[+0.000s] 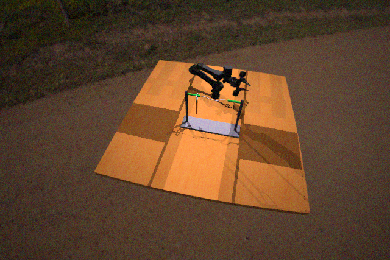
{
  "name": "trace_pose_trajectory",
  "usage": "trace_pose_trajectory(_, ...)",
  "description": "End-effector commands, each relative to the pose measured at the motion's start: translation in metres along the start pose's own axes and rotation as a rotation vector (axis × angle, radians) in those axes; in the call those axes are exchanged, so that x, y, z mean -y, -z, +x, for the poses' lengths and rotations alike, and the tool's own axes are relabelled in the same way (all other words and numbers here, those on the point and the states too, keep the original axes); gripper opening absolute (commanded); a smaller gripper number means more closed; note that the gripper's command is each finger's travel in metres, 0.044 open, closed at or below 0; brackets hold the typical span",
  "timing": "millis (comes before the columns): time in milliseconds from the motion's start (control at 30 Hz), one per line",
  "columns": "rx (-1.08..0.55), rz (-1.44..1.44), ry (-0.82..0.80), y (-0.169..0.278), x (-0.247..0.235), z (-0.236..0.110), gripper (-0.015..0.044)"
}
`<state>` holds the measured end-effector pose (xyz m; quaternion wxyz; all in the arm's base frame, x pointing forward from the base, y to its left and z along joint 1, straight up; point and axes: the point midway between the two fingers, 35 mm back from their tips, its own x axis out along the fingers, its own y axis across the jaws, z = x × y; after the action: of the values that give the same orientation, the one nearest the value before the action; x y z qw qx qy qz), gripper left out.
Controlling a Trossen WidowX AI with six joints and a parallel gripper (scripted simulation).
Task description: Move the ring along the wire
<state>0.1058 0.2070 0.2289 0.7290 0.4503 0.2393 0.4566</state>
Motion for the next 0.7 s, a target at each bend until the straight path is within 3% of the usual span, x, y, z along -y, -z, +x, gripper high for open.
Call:
trace_pose_trajectory(0, 0.034, -0.082, 0.049, -0.012, 0.016, 0.003, 0.0160)
trace_pose_trajectory(667, 0.189, -0.420, 0.341, -0.083, 0.097, -0.017, 0.0160)
